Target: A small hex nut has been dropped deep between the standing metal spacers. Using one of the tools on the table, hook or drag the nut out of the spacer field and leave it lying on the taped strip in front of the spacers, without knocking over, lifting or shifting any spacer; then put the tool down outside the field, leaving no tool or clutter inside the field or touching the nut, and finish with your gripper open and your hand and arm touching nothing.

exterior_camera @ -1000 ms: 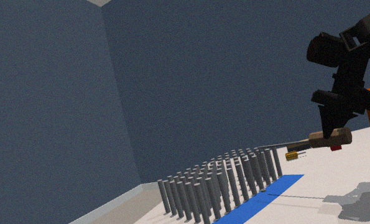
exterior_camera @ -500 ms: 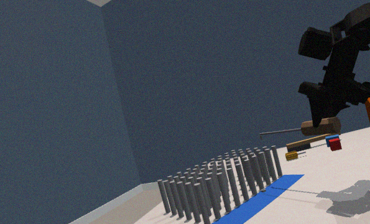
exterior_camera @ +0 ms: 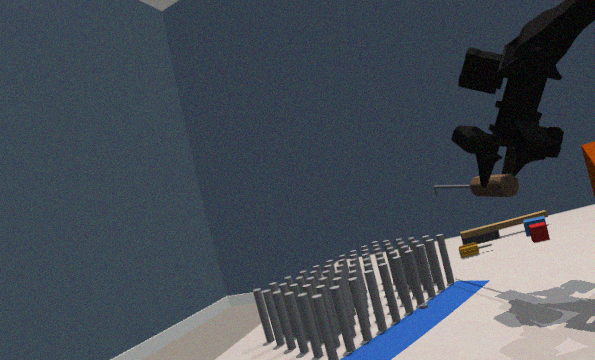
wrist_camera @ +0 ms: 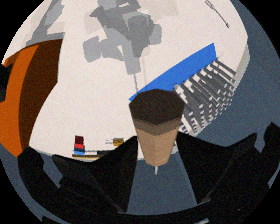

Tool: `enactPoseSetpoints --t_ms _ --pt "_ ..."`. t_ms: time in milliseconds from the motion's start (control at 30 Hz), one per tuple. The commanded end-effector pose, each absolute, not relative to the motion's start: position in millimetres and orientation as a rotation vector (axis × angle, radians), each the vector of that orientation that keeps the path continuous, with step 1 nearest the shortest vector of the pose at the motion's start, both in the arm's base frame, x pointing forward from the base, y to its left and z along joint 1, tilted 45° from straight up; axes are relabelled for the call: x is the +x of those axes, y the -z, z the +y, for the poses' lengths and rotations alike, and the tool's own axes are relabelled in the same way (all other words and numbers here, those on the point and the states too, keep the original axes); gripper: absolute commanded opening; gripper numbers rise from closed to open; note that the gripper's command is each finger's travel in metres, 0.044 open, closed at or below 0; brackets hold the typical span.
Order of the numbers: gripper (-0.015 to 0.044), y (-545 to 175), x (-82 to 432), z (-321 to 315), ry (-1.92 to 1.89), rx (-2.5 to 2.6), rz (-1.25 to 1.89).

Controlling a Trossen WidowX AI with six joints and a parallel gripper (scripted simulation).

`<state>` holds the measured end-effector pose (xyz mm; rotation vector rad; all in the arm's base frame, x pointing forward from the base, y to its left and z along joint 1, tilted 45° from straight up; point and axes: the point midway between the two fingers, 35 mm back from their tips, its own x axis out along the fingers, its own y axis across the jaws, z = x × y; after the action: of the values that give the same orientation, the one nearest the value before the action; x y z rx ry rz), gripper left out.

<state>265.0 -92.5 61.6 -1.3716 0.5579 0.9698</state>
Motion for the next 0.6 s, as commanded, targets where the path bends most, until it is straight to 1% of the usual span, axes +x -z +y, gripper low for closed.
enactPoseSetpoints --t_ms 0,333,567 --pt "0.0000 -51.9 263.7 -115.9 -0.943 -1.321 0.652" --pt "0.0000 -20.9 249.9 -166.8 -0.896 -1.174 0.859" --pt "0.0000 2.7 229.7 -199.4 -0.864 -1.060 0.997"
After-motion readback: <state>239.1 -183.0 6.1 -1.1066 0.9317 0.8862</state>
